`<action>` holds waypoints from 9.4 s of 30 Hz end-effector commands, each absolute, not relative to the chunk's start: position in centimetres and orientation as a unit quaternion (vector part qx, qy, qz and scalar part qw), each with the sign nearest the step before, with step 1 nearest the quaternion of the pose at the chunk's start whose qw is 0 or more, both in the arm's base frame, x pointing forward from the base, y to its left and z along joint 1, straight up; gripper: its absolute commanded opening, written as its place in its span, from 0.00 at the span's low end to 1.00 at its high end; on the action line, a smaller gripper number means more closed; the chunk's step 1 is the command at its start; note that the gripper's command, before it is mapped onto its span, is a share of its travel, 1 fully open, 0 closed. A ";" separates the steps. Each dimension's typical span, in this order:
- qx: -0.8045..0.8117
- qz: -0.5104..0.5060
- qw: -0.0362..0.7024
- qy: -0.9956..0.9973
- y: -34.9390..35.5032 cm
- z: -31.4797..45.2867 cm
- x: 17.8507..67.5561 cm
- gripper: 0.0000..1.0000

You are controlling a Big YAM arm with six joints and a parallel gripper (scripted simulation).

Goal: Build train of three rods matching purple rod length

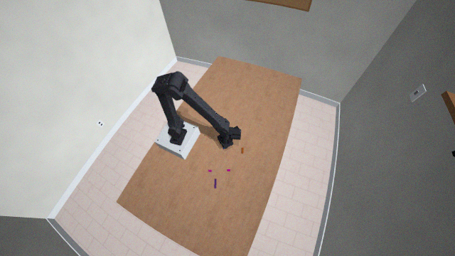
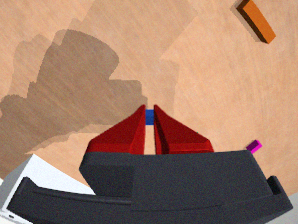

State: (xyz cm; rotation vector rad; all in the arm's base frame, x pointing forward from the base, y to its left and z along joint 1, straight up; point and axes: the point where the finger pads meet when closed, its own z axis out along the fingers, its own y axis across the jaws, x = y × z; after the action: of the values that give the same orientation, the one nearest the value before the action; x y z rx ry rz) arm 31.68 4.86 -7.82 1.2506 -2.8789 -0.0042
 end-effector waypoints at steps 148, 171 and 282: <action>0.411 0.006 -0.028 -0.911 5.7 -3.1 33.9 0.23; 0.410 0.004 -0.021 -0.912 5.6 1.4 33.8 1.00; 0.775 0.016 -0.020 -0.631 4.8 -0.6 46.1 0.23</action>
State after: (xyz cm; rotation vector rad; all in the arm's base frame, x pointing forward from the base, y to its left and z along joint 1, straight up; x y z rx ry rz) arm 43.29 4.96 -2.49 2.4305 -1.9830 -0.0073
